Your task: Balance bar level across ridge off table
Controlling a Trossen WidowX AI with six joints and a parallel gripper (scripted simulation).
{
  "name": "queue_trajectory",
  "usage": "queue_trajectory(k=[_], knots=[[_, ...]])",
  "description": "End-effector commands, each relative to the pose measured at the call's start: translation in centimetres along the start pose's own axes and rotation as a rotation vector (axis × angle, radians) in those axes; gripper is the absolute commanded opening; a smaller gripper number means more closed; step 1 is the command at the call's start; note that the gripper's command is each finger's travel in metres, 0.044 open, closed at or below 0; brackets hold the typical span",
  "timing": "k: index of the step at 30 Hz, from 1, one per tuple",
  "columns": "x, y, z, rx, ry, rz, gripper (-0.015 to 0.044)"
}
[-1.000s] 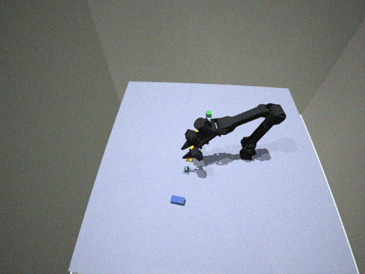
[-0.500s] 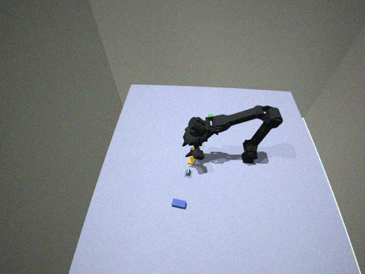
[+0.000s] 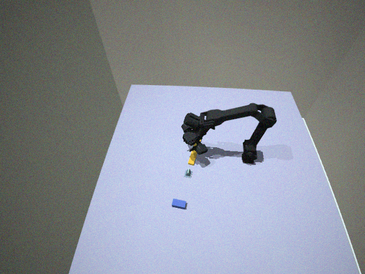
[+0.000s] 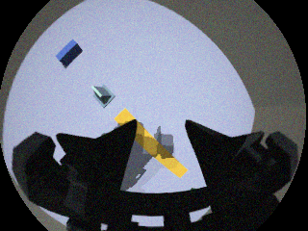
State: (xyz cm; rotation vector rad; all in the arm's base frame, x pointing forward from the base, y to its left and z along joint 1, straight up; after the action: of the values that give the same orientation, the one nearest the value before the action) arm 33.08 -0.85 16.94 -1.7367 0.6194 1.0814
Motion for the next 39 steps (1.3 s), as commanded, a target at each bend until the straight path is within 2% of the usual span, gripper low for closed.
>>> queue_trajectory(k=[1,14,29,39], knots=[[0.3,0.7,-0.8,-0.085,-0.008,0.065,0.0315],[0.0,2.9,-3.4,-0.374,-0.088,0.239,0.0315],[-1.0,5.5,-5.9,-0.693,-0.274,0.384,0.0315],[0.1,6.1,-5.9,-0.707,-0.285,0.389,0.0315]])
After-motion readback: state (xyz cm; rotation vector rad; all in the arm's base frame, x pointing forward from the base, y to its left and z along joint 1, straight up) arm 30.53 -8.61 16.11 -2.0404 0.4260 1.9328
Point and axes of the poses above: the point midway between the two fingers, 35 mm back from their tips, its own x axis out along the fingers, its own z axis across the jaws, y = z × x, the point moved 4 cm from there along -x, back along the fingers, and after that the axes turned 11 degrees about x, right-handed, at the moved point
